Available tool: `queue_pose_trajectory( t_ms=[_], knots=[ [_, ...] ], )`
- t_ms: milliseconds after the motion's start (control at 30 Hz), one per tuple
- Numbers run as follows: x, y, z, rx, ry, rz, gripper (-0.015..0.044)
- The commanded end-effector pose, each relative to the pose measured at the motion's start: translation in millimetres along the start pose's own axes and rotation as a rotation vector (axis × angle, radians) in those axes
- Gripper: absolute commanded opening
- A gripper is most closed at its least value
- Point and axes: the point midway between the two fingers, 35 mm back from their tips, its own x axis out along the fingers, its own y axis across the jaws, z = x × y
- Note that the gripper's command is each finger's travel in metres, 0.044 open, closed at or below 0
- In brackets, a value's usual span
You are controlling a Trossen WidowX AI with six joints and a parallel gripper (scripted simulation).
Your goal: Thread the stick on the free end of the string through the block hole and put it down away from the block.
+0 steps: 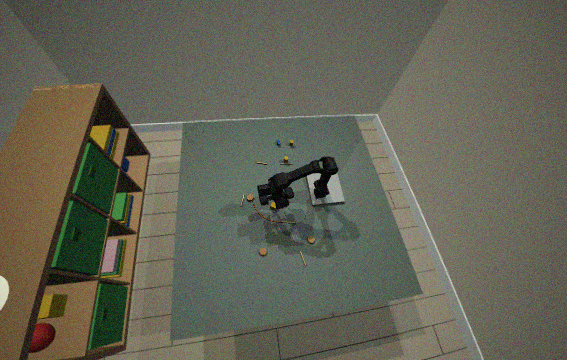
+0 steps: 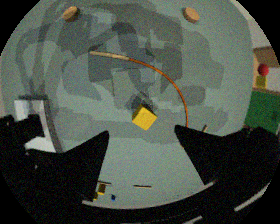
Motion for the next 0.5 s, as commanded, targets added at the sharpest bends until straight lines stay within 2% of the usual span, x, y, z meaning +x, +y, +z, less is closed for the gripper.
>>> queue_pose_trajectory(
  t_ms=[0, 100, 333, 467],
  knots=[
    [1.2, -0.5, -1.4, -0.007, 0.007, 0.004, 0.0440],
    [-0.3, -0.6, -0.2, -0.002, 0.001, -0.001, 0.0440],
    [-0.2, -0.6, -0.2, -0.003, 0.001, -0.001, 0.0256],
    [-0.2, -0.6, -0.2, -0.003, 0.001, -0.001, 0.0243]
  ],
)
